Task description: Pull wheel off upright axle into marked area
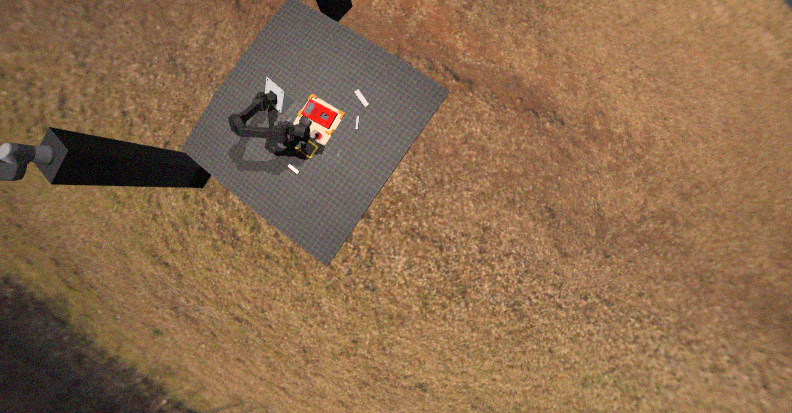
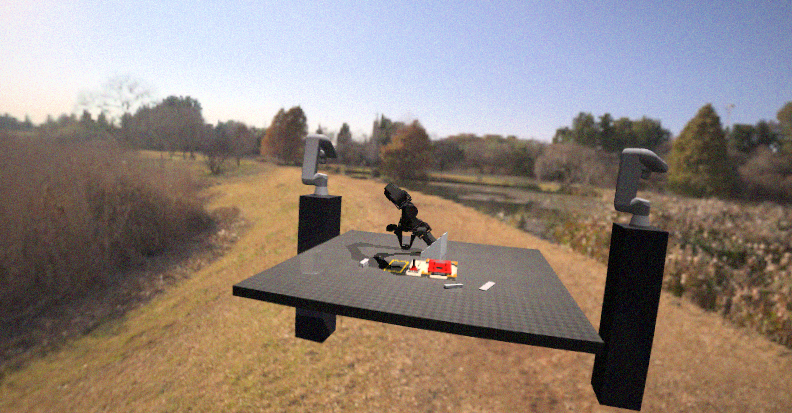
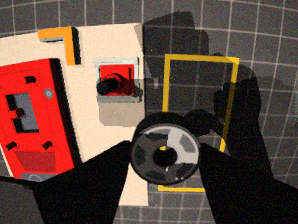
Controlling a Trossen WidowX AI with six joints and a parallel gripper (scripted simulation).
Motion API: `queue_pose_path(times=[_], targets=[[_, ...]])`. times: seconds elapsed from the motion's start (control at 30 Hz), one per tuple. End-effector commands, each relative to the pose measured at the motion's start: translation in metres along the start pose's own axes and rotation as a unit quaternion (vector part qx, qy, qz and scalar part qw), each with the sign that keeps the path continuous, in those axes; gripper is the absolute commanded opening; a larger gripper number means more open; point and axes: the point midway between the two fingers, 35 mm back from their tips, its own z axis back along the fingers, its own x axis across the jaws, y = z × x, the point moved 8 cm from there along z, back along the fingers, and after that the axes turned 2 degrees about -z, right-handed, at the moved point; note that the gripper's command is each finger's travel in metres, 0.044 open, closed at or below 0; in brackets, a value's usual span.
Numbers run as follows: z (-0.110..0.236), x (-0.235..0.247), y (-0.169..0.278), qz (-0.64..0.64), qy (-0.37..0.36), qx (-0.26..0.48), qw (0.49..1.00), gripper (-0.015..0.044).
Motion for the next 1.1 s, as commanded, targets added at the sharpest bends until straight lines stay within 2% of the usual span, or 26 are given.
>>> queue_pose_path(times=[0.0,0.53,0.83,1.07], targets=[[0.002,-0.012,0.009,0.003,0.002,-0.001,1.000,0.0000],[0.000,-0.045,0.035,0.003,0.003,-0.001,1.000,0.0000],[-0.020,-0.045,0.035,0.003,0.003,-0.001,1.000,0.0000],[-0.054,-0.045,0.032,0.003,0.002,-0.002,1.000,0.0000]])
